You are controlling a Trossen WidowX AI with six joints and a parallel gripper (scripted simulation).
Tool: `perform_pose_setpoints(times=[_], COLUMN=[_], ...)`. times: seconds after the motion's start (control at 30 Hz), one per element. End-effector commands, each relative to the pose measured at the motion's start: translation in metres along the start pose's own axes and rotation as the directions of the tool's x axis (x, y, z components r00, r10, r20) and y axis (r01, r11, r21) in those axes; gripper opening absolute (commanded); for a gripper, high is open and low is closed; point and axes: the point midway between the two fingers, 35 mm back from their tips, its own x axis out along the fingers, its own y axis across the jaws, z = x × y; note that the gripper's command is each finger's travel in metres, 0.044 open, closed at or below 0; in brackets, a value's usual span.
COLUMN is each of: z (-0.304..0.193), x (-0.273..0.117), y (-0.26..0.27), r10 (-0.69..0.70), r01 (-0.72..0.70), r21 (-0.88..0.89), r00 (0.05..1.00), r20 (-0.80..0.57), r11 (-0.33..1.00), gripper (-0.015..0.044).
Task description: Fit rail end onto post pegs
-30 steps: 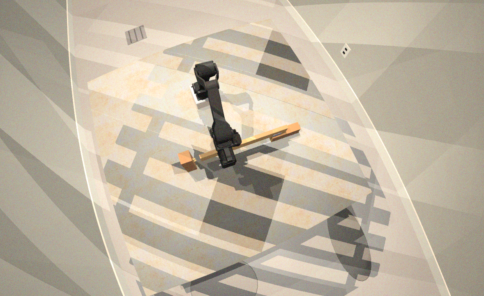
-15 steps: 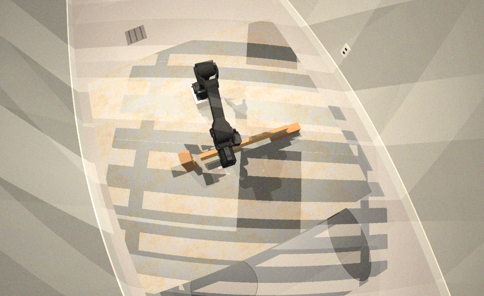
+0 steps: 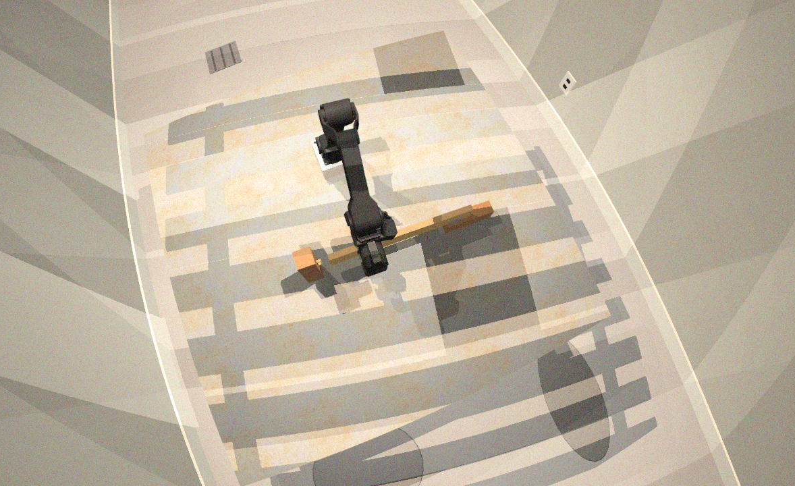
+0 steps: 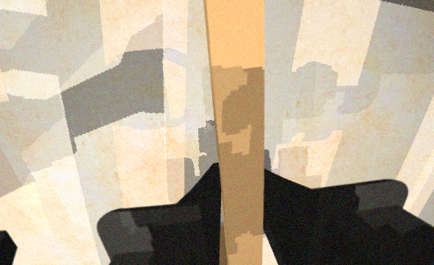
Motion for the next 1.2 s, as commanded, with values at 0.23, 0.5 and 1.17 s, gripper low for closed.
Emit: perform_pose_setpoints(times=[0.23,0.5,1.17], z=[0.0001,0.0001,0.0001], x=[-0.0021,-0.0036,-0.0009], y=[0.0014,0.0020,0.0026], r10=[-0.003,-0.003,-0.003], r01=[0.003,0.003,0.003], r21=[0.004,0.004,0.004], r00=[1.000,1.000,1.000], r20=[0.001,0.001,0.001], r11=[1.000,1.000,1.000], gripper=[0.0000,0.0000,0.0000])
